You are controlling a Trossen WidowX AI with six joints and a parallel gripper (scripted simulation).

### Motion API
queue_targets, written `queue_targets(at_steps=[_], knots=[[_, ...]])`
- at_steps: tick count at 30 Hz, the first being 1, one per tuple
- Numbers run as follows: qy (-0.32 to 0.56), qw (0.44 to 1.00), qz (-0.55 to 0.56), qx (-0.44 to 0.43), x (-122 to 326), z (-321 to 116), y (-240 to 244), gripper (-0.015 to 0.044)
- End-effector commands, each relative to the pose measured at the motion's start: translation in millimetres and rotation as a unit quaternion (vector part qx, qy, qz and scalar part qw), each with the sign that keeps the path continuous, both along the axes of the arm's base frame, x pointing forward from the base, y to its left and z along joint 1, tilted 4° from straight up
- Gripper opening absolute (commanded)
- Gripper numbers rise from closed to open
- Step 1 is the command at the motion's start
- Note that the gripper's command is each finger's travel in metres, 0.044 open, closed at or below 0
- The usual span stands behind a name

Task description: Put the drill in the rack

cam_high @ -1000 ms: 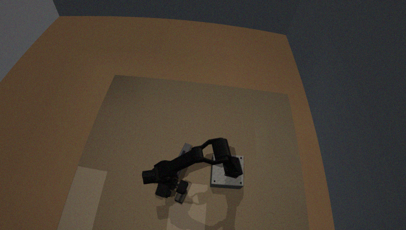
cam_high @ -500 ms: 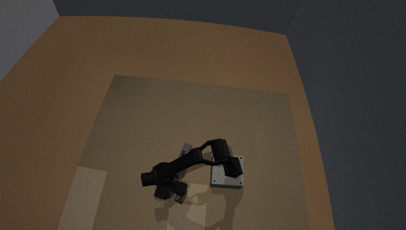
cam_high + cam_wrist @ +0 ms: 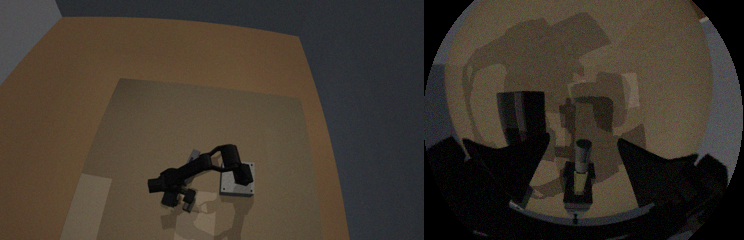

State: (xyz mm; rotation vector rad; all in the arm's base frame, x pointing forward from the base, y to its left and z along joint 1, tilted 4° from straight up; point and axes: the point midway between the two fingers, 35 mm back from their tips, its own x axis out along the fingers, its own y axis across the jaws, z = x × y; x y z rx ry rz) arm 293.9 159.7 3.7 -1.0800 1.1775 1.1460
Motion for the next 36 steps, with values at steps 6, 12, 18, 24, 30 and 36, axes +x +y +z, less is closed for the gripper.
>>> queue_targets(at_steps=[6, 12, 18, 24, 30, 36], knots=[[0.001, 1.0, 0.002, 0.0, -0.9, -2.7, -5.3, 0.044], [0.001, 1.0, 0.002, 0.0, -1.3, -4.1, -8.1, 0.044], [0.001, 1.0, 0.002, 0.0, -2.1, -5.5, -10.6, 0.044], [-0.001, 1.0, 0.0, -0.001, -0.6, -4.5, -9.7, 0.0335], [-0.001, 1.0, 0.0, -0.001, -0.6, -4.5, -9.7, 0.0177], [-0.001, 1.0, 0.0, -0.001, -0.6, -4.5, -9.7, 0.004]])
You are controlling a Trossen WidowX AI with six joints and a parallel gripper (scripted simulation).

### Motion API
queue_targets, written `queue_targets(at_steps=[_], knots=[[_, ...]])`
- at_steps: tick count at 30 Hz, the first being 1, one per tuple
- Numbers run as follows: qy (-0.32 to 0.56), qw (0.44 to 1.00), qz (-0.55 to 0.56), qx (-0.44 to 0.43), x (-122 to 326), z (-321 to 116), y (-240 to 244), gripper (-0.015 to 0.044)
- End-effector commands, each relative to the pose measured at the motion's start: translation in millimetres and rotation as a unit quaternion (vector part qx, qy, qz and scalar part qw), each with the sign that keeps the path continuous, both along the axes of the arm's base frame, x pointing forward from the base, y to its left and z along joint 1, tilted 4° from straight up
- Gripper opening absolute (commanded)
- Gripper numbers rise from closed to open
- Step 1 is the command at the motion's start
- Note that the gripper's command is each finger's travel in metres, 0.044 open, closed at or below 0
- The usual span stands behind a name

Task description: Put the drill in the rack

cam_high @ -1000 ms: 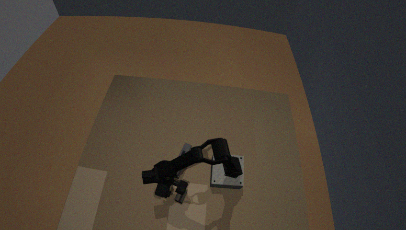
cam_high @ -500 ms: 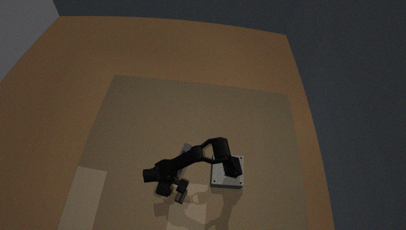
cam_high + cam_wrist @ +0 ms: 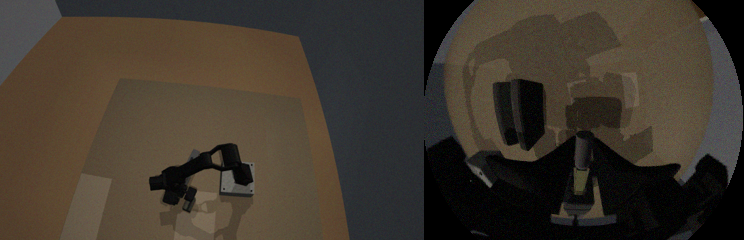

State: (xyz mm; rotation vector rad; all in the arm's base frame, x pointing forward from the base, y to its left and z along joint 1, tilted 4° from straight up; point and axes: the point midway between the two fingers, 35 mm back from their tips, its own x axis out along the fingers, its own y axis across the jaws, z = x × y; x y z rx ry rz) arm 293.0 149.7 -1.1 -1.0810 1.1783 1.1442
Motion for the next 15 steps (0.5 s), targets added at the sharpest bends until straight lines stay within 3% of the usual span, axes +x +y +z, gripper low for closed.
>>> queue_targets(at_steps=[1, 6, 15], knots=[[0.0, 1.0, 0.0, 0.0, 0.3, 0.3, 0.2, 0.0033], [0.0, 1.0, 0.0, 0.0, 0.3, 0.3, 0.2, 0.0], [0.001, 1.0, 0.002, 0.001, -1.3, 2.1, 0.0, 0.0]])
